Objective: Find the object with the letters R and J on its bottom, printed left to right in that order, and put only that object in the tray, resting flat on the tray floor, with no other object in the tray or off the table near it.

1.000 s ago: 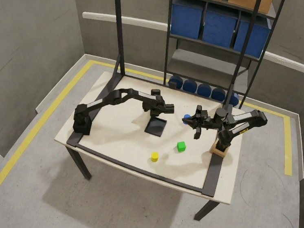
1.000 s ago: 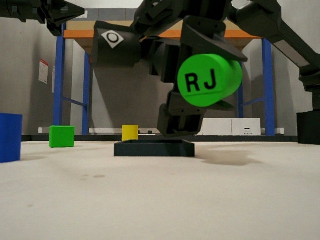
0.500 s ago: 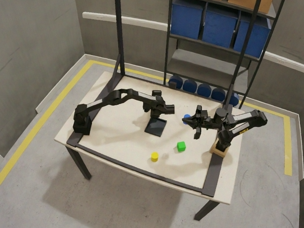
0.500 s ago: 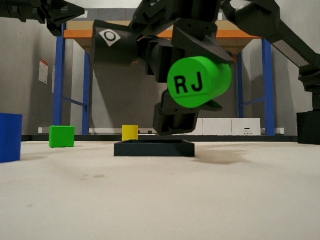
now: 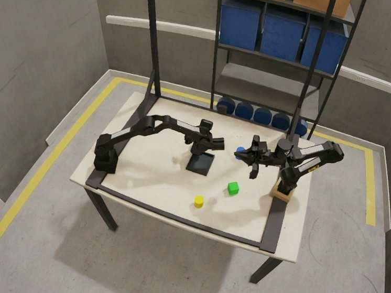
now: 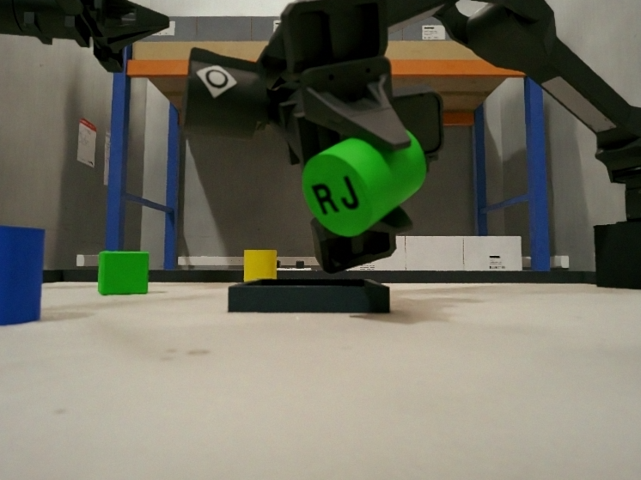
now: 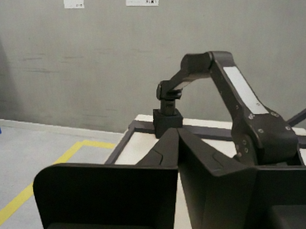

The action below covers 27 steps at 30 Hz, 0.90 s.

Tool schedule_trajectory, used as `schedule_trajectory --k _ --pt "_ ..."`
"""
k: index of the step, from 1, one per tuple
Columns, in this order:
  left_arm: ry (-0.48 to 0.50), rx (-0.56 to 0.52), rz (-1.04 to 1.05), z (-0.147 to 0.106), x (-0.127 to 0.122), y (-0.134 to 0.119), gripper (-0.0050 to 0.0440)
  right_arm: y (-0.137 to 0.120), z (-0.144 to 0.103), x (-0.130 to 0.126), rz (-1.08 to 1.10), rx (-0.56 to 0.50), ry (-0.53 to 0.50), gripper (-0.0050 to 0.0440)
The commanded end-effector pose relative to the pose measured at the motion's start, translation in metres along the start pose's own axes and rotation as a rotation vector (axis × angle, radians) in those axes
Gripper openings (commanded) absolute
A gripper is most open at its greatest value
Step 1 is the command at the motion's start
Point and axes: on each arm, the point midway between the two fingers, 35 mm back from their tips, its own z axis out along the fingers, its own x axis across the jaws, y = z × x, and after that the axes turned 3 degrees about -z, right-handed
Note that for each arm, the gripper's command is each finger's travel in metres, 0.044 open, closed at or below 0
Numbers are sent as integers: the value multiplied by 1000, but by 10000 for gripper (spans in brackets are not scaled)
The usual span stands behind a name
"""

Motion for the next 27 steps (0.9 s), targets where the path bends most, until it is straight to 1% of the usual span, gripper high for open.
schedule_trajectory --k 1,7,9,12,24,27 --pt "1 -10 1 -1 0 4 -50 -4 -23 -18 67 87 -16 187" --pt "1 -10 1 -1 0 4 -50 -9 -32 -9 239 139 -32 187" --pt "1 -10 1 -1 0 4 -50 -9 -32 -9 239 139 -32 187" --pt "1 -10 1 -1 0 4 -50 -12 -38 -5 325 164 -44 187" --pt "1 -10 1 -1 0 4 -50 -18 -58 12 667 261 -119 187" --pt "1 -10 1 -1 0 4 -50 -18 -60 14 696 268 -127 187"
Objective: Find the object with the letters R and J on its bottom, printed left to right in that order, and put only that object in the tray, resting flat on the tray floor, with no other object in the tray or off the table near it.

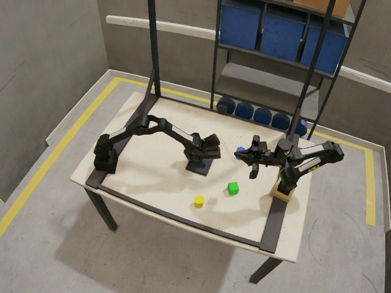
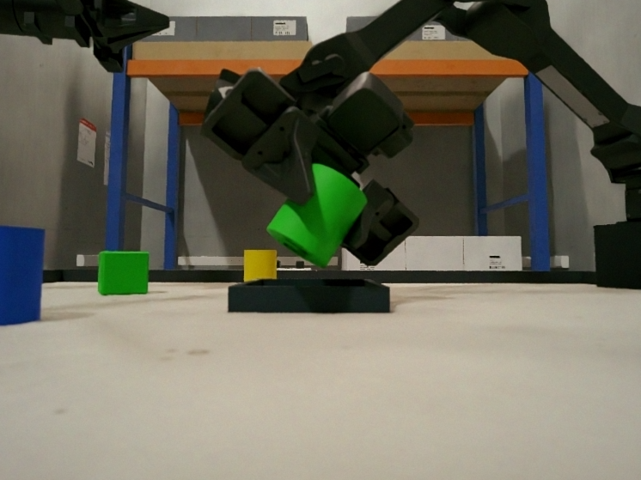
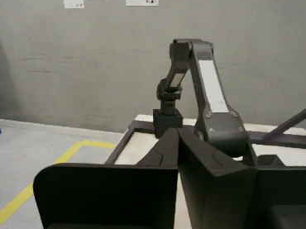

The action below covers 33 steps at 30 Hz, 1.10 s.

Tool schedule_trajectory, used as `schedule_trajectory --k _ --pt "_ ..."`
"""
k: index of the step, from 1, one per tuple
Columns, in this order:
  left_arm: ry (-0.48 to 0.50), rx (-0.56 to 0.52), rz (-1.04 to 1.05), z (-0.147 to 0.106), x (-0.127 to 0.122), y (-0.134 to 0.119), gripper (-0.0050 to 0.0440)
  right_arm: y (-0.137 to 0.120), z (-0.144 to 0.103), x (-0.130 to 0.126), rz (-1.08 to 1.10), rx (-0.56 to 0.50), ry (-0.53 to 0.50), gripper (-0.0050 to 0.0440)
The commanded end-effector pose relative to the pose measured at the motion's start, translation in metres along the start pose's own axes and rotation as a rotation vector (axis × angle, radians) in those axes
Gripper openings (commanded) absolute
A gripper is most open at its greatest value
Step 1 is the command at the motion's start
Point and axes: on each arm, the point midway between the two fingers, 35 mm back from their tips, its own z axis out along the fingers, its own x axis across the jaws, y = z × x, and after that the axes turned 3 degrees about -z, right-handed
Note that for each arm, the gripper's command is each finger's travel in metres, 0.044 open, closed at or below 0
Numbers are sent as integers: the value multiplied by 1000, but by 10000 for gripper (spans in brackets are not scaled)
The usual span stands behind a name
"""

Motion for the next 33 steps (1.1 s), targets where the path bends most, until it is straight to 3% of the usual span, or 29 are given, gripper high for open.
schedule_trajectory --k 1,14,33 --pt "1 -10 1 -1 0 4 -50 9 -18 -18 49 51 -69 187" --pt "1 -10 1 -1 0 4 -50 -6 -41 -8 426 104 -184 187" --pt "1 -10 1 -1 0 4 -50 -16 -65 3 782 113 -320 187"
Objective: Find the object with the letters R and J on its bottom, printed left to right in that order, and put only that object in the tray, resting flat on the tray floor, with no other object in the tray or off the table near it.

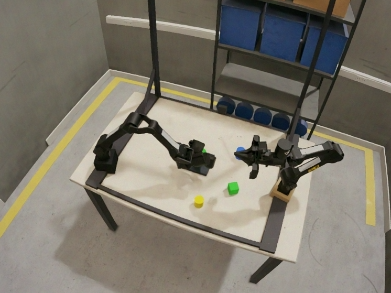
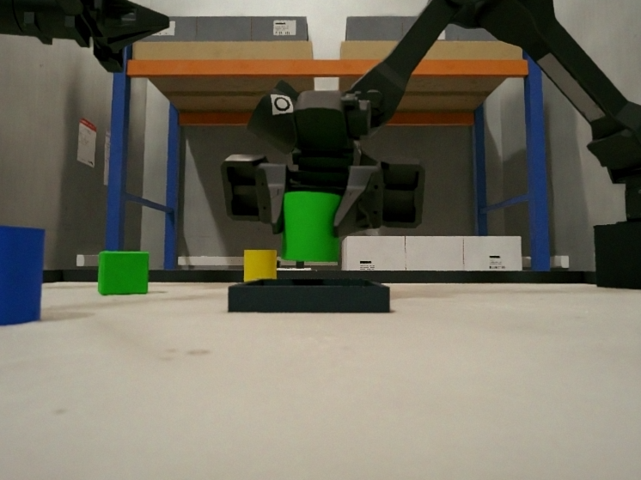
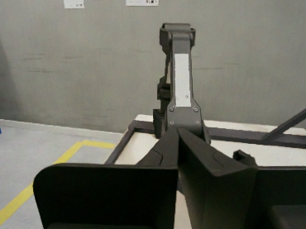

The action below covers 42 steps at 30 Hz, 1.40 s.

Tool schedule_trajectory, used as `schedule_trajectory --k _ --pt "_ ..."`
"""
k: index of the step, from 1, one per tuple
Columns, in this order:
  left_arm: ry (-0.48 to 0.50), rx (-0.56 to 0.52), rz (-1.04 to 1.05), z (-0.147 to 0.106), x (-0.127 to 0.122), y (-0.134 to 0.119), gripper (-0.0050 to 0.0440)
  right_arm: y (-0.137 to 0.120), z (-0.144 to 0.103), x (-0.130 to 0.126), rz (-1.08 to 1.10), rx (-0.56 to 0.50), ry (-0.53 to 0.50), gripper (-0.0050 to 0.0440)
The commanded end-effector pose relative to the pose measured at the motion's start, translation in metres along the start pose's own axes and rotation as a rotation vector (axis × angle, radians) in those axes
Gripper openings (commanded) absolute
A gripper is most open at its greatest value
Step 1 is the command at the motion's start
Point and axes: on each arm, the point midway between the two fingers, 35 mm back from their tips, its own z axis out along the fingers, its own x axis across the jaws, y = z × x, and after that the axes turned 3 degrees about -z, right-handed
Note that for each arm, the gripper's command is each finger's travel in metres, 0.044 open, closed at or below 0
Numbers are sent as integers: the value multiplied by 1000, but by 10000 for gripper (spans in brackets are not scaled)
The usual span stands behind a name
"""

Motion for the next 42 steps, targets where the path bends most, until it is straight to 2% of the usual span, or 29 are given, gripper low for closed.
schedule_trajectory --k 1,11,15,42 --pt "1 -10 1 -1 0 4 -50 19 -13 -8 8 -19 -56 187" --pt "1 -10 1 -1 0 4 -50 18 -15 -8 56 -25 -69 187" --pt "1 -10 1 -1 0 4 -50 1 -6 -4 77 -16 -56 187" --pt "1 -10 1 -1 0 4 -50 -28 11 0 81 -12 -54 187"
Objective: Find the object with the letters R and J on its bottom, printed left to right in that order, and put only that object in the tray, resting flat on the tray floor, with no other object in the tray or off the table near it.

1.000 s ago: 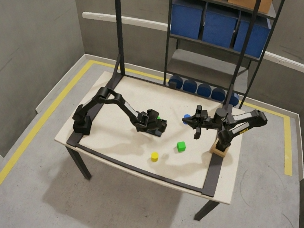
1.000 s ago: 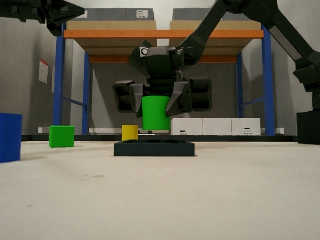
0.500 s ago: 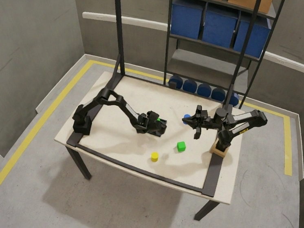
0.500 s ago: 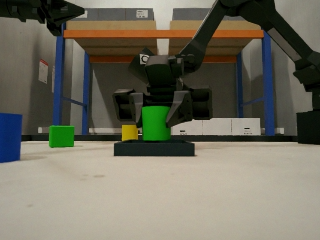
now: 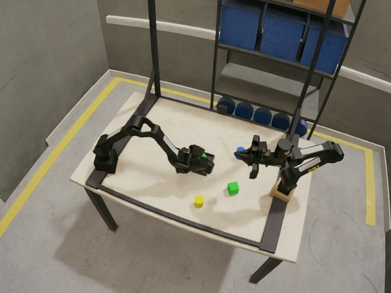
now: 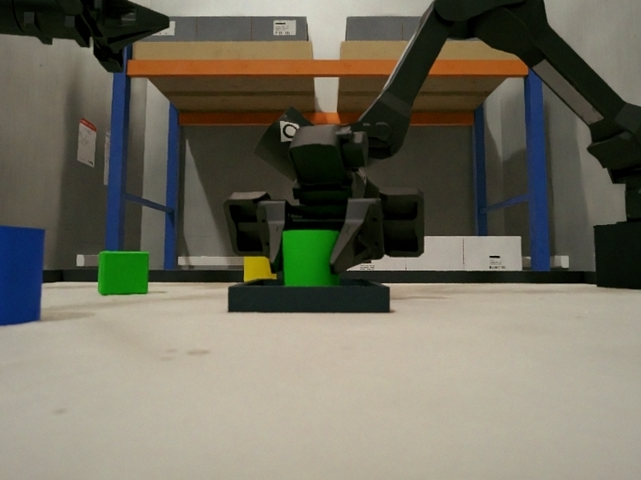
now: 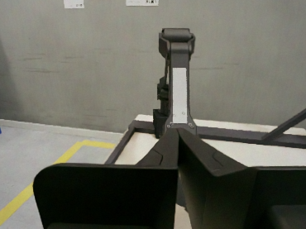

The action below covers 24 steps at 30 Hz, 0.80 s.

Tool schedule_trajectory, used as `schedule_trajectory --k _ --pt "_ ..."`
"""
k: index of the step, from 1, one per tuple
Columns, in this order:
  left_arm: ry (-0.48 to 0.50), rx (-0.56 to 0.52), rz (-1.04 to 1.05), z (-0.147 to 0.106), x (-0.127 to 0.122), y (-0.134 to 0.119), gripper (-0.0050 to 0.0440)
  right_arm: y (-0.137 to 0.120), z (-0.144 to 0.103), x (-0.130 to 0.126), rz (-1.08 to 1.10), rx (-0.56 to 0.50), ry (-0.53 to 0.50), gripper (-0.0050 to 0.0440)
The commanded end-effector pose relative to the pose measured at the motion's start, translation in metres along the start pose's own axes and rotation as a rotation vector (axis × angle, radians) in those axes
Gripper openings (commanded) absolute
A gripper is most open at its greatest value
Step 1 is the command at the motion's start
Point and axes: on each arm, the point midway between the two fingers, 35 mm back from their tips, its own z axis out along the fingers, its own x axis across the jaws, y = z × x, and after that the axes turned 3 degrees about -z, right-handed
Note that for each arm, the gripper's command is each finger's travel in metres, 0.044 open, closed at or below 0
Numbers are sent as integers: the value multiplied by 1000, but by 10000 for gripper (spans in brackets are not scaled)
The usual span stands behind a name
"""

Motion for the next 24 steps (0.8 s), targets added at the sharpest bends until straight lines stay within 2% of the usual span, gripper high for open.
schedule_trajectory --k 1,4,5,7,9,15,20,24 --pt "1 -10 1 -1 0 4 -50 1 0 -2 -3 1 -9 187" --pt "1 -10 1 -1 0 4 -50 1 0 -2 -5 1 -9 187" --pt "1 -10 1 -1 0 4 -50 13 -5 -7 -29 -14 -18 211" --pt "1 -10 1 -1 0 4 -50 13 -5 -7 -29 -14 -18 259" --pt "1 -10 1 -1 0 4 -50 13 -5 -7 -29 -14 -18 259" --pt "1 -10 1 -1 0 4 -50 13 -5 -7 -29 -14 -18 400" --pt "1 -10 1 -1 0 4 -50 13 -5 -7 -29 -14 -18 400" --pt "1 -10 1 -1 0 4 -50 26 -12 -7 -35 -17 -22 400"
